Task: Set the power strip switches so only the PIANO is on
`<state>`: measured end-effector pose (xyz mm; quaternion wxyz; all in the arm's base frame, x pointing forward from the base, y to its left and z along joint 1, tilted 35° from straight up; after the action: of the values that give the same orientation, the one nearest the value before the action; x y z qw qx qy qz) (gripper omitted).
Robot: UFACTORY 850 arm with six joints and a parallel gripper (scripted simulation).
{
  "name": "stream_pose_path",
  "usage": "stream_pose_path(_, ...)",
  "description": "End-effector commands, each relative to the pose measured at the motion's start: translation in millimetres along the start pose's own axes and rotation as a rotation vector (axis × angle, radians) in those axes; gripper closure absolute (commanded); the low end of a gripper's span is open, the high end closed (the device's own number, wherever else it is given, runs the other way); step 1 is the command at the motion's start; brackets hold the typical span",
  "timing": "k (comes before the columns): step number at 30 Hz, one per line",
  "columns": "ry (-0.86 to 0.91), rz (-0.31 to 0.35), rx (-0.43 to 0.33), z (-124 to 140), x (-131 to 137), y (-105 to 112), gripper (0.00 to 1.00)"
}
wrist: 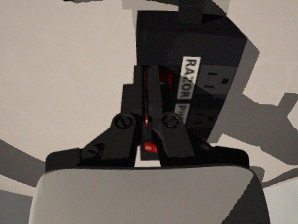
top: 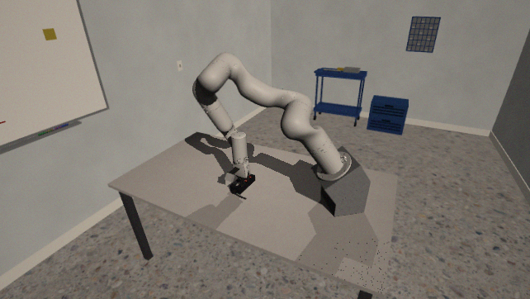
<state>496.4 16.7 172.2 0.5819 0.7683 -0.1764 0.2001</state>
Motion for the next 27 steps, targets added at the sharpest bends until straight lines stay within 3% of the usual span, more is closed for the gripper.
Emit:
stream_pose_path(1, 0.0, 0.001, 0.0, 0, 1, 0, 1.0)
stream_pose_path(14, 0.0, 0.001, 0.0, 0, 1, 1, 1.0)
stream_pose_path(27, 0.0, 0.001, 0.0, 0, 1, 30, 1.0)
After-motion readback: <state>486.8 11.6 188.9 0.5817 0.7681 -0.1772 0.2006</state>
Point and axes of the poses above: the point where the finger pads meet when closed, its own y axis back along the fingers, its own x axis across the jaws, z = x × y, the point moved 7 cm from there along y, back along the fingers, and after that the axes turned 15 degrees about y, right-handed, at the moved point
